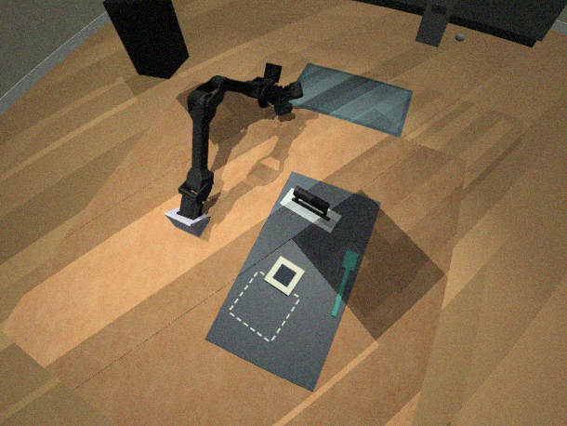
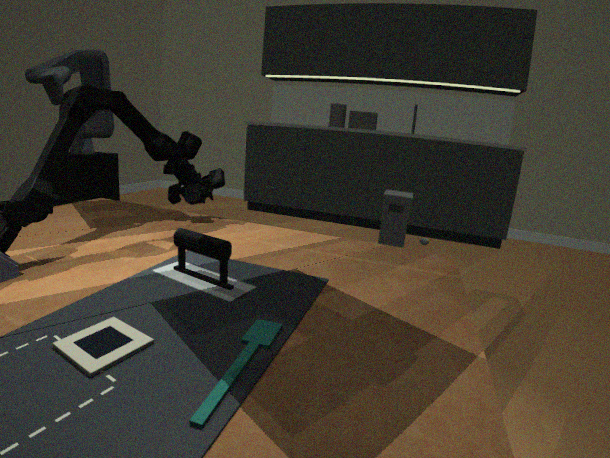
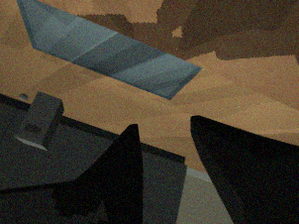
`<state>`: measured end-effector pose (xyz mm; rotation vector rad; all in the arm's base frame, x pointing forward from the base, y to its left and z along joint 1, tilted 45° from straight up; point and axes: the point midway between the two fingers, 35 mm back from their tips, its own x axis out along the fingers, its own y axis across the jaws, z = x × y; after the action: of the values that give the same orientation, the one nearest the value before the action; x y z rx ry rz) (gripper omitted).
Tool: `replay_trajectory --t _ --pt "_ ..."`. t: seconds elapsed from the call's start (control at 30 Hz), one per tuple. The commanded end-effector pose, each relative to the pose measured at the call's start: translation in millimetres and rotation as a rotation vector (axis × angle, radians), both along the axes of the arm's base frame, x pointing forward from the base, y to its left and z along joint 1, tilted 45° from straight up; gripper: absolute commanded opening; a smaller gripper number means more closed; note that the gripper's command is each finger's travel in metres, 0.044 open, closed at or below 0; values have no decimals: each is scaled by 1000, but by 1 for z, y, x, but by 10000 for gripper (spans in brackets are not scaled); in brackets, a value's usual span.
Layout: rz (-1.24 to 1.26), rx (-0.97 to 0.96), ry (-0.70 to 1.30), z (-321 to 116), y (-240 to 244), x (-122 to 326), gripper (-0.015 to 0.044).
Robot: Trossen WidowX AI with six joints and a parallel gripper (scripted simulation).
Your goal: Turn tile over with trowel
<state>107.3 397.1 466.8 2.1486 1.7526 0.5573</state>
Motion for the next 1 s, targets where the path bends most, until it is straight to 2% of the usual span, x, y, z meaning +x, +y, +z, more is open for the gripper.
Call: replay_trajectory --t 0.0,0.17,0.3,0.83,0.97 --pt "0 0 0 0 0 0 100" --pt "0 0 0 0 0 0 100" --pt "0 0 0 0 0 0 0" --pt "0 0 0 0 0 0 0" --pt "0 0 0 0 0 0 100"
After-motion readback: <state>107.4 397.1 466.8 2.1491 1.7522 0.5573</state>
